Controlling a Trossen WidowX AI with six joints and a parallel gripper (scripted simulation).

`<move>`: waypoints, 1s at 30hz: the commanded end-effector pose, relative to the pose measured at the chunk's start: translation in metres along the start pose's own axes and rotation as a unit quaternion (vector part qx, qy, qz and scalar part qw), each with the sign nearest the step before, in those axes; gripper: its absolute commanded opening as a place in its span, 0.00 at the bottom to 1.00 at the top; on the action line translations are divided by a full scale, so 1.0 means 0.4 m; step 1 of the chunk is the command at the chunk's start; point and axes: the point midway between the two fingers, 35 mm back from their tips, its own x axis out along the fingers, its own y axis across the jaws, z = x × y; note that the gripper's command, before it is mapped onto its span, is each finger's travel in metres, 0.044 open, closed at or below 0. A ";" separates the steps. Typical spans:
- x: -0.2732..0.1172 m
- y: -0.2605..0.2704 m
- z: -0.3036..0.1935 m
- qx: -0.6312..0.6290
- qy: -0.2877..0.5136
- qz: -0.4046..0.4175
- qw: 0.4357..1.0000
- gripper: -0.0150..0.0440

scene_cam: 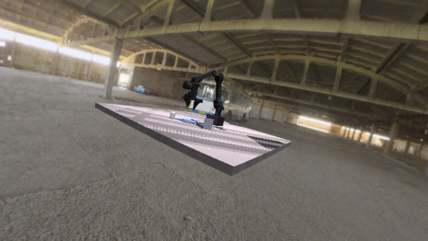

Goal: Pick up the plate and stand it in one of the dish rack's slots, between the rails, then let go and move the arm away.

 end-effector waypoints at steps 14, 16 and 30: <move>-0.187 -0.002 0.004 0.002 -0.003 0.000 1.000 0.25; -0.193 -0.002 0.003 0.002 -0.003 0.000 1.000 0.25; -0.190 0.245 -0.030 0.217 -0.001 0.005 0.976 0.25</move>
